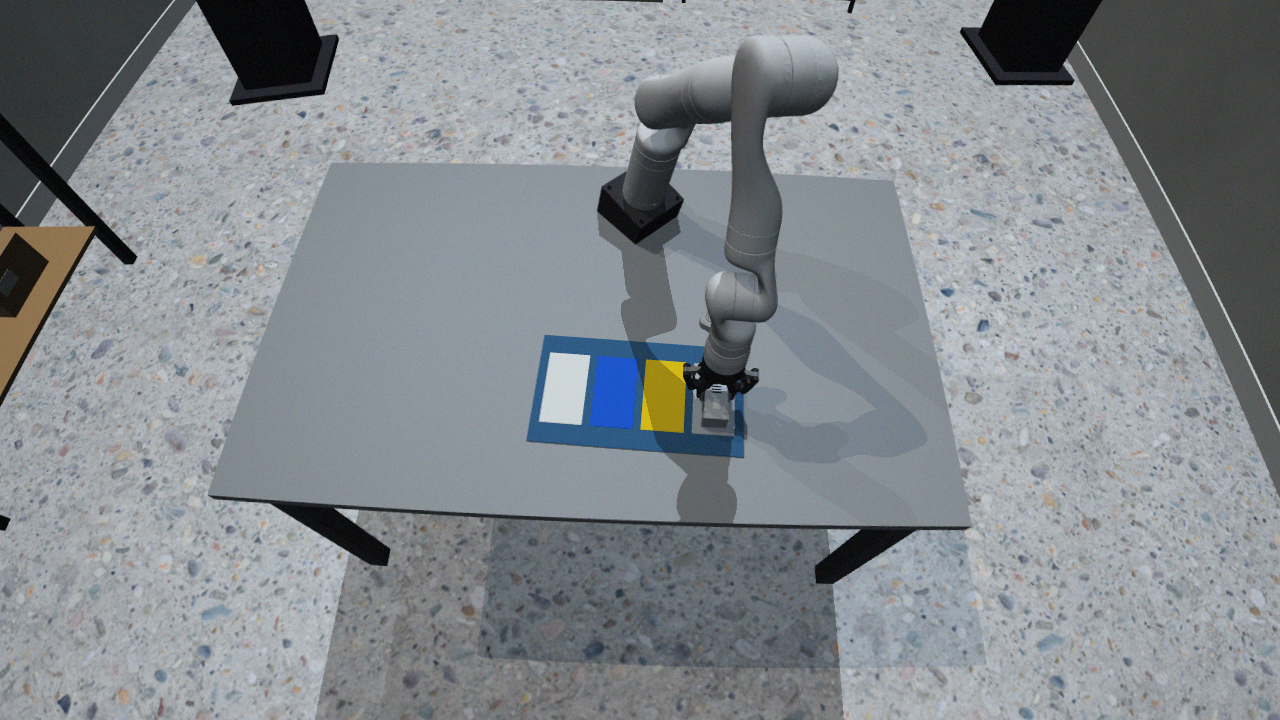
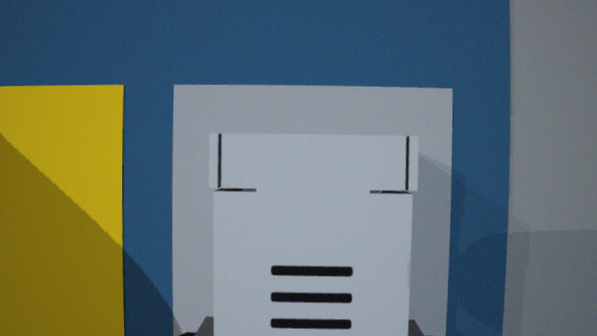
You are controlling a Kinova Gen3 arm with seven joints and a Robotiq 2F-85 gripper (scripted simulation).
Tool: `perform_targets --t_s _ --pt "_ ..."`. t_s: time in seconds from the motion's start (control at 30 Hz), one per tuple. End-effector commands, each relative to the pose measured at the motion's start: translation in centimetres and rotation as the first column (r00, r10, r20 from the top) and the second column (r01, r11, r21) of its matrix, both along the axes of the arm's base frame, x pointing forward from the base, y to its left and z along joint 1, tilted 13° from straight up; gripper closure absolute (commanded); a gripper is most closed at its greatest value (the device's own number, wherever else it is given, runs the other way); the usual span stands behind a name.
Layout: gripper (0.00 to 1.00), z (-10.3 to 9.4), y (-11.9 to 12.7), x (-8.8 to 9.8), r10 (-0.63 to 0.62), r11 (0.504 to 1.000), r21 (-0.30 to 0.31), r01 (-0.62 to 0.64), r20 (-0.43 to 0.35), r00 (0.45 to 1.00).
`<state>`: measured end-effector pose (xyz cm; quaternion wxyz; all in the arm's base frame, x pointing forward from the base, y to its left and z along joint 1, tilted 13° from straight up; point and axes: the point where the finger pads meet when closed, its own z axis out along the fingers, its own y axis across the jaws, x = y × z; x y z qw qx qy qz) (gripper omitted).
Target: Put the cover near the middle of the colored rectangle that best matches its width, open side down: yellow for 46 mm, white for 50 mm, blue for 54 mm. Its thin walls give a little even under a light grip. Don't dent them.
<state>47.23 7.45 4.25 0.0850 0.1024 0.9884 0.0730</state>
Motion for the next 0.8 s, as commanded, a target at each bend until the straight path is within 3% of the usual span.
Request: perform_targets --t_s 0.0,0.4,0.77 --pt "1.0 0.1 0.0 0.0 0.0 1.0 0.0 0.0 0.001 1.0" --pt "1.0 1.3 -0.2 -0.2 0.0 1.0 0.0 0.0 0.001 1.0" --pt "1.0 3.9 -0.5 -0.7 0.0 1.0 0.0 0.0 0.001 1.0"
